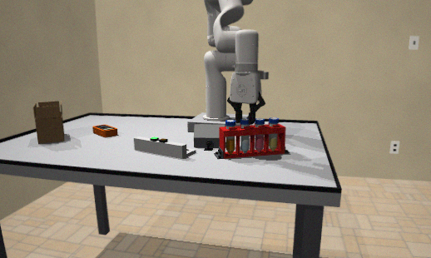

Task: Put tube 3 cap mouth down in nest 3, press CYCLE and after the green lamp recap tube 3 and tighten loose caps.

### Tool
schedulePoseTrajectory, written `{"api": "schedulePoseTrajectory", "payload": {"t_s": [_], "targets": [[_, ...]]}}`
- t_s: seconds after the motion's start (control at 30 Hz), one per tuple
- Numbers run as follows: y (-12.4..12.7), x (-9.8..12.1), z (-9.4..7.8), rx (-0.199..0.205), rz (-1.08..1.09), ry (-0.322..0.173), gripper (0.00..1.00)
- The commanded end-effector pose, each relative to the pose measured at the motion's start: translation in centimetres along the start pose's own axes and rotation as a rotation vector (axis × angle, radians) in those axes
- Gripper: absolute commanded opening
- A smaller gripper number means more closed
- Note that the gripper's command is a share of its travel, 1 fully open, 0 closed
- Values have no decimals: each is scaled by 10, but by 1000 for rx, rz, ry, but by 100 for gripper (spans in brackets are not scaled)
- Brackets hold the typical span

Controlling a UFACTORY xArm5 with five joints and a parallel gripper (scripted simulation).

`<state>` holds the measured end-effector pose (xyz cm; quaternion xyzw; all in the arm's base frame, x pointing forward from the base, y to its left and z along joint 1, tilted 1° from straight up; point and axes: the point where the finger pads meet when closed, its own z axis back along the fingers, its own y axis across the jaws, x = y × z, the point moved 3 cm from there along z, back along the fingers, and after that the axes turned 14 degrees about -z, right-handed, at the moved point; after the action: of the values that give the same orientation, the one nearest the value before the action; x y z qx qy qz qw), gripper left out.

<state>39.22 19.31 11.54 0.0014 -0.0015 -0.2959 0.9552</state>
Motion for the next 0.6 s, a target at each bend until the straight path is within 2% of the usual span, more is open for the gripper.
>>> {"api": "schedulePoseTrajectory", "payload": {"t_s": [0.0, 0.03, 0.5, 0.57], "targets": [[1, 1, 1, 9, 24, 9, 46], [1, 1, 1, 9, 24, 9, 0], [1, 1, 1, 9, 24, 9, 0], [1, 1, 1, 8, -76, 9, 0]]}}
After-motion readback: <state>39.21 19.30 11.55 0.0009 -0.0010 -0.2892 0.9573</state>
